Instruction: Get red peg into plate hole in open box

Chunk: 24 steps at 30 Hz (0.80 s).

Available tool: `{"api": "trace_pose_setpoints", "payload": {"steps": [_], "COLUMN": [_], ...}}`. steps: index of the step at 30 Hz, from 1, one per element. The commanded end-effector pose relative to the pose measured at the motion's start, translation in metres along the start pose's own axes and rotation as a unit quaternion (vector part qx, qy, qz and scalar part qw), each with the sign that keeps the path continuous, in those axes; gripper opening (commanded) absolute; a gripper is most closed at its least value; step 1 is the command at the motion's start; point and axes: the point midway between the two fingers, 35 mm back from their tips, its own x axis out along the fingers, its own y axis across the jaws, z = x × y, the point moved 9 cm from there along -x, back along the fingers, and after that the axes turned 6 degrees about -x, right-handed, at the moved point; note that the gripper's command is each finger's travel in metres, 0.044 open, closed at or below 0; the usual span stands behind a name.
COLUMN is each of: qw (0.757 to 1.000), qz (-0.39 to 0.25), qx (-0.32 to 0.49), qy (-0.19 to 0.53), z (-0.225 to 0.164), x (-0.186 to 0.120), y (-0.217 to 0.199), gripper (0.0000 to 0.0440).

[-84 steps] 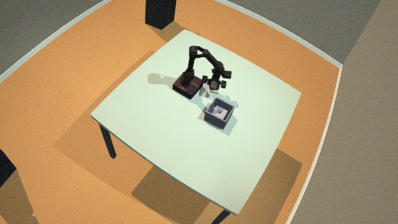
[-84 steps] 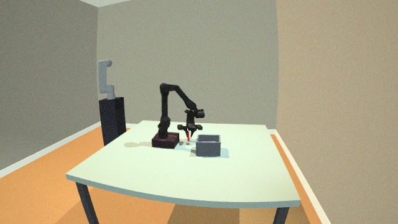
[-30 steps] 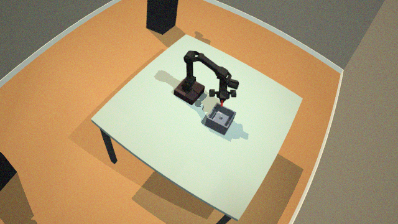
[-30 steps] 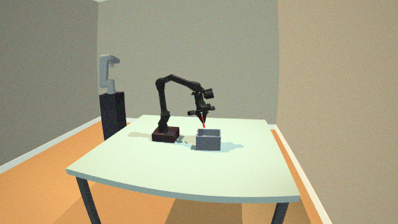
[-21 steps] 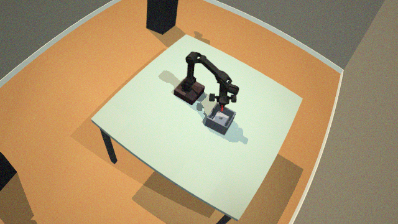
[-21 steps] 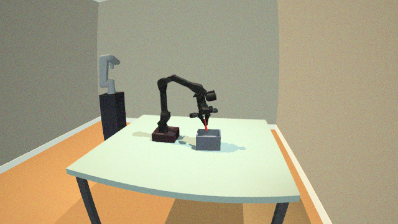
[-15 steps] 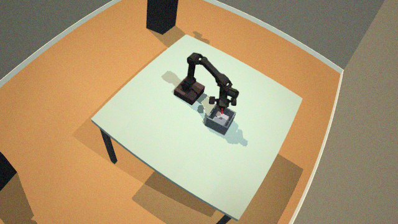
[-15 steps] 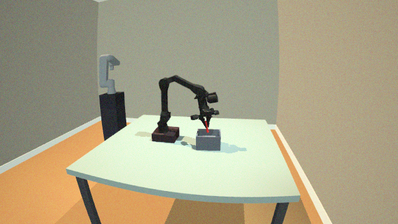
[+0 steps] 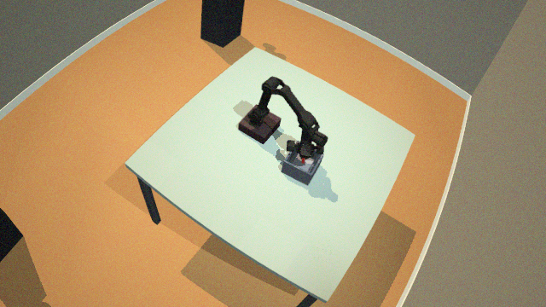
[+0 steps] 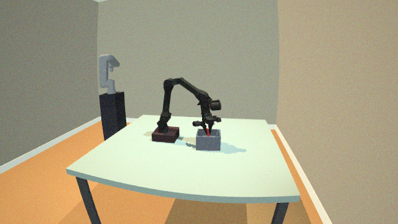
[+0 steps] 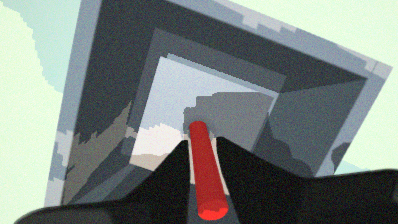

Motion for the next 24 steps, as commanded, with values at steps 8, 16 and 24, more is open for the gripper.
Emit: {"api": "trace_pose_setpoints", "payload": {"steps": [8,16,24], "qw": [1.0,0.999,0.999], "qz": [-0.007,-0.004,0.014], "qx": [-0.028,-0.044,-0.042], "qy": [0.008,0.002,-0.028], "z": [0.014,0.033,0.054], "x": [0.012,0.017,0.012], "y": [0.011,0.021,0.029], "gripper": [0.0177,0.0352,0.044]}}
